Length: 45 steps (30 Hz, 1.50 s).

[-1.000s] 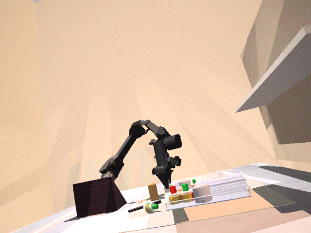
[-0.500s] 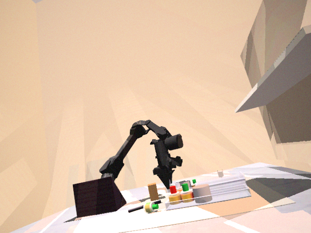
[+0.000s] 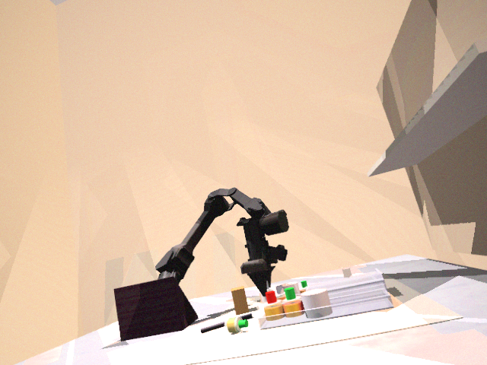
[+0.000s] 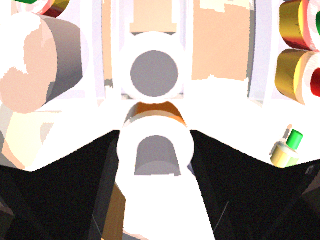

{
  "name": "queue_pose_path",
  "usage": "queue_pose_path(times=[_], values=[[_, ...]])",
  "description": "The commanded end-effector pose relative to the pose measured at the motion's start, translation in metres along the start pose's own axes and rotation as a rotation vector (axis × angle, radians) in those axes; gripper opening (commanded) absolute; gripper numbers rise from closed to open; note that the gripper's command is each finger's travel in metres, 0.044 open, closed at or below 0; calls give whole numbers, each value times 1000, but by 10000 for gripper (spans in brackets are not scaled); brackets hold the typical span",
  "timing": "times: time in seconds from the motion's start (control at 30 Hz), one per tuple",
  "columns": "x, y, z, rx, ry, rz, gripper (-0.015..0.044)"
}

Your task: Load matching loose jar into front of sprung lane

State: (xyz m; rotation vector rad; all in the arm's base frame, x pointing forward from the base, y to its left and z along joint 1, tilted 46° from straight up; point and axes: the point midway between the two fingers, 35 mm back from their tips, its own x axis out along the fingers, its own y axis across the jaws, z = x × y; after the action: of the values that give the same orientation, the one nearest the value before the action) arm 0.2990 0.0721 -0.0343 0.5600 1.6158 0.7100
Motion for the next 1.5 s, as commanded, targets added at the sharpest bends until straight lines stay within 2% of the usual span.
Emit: queue_pose_path(times=[0.0, 1.47], values=[[-3, 2, 11, -18, -23, -2, 0], [-7, 4, 32, -19, -24, -2, 0]])
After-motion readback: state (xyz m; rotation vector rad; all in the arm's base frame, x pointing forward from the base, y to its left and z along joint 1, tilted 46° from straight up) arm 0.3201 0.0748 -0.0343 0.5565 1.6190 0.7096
